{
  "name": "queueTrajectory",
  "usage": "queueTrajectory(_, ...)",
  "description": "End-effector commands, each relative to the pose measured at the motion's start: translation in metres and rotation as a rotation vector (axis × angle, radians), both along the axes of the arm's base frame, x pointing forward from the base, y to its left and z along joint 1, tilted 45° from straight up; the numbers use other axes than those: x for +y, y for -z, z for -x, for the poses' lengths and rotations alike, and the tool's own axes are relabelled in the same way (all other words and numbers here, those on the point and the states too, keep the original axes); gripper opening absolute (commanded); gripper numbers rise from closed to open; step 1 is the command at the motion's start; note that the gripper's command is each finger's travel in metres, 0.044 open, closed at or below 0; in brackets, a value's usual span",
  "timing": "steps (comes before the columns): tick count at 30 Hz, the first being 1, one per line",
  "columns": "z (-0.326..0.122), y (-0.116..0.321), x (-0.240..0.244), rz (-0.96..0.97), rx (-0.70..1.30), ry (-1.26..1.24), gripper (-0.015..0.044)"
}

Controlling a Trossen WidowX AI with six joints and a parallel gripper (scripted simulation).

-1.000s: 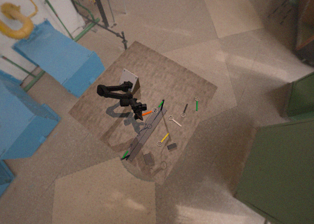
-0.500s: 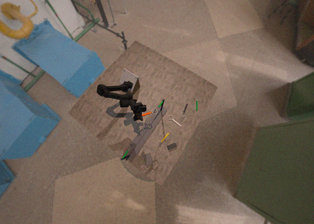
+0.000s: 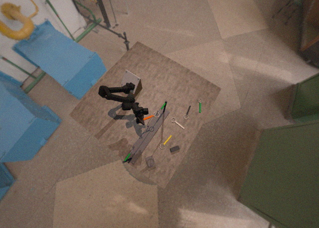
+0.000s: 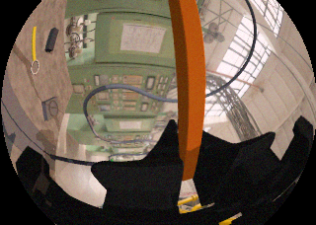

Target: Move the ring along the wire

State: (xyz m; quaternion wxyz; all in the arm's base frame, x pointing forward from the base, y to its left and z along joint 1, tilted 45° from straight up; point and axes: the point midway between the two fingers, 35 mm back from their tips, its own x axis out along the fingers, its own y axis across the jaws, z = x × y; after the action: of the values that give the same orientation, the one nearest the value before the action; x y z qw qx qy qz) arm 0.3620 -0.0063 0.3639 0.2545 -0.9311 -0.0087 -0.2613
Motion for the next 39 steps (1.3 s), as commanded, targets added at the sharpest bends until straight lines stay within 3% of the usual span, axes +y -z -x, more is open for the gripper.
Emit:
queueTrajectory(1, 0.0, 0.011, -0.011, -0.066, 0.012, 0.003, -0.015)
queueTrajectory(39, -0.013, 0.09, -0.072, -0.724, 0.082, -0.076, -0.015)
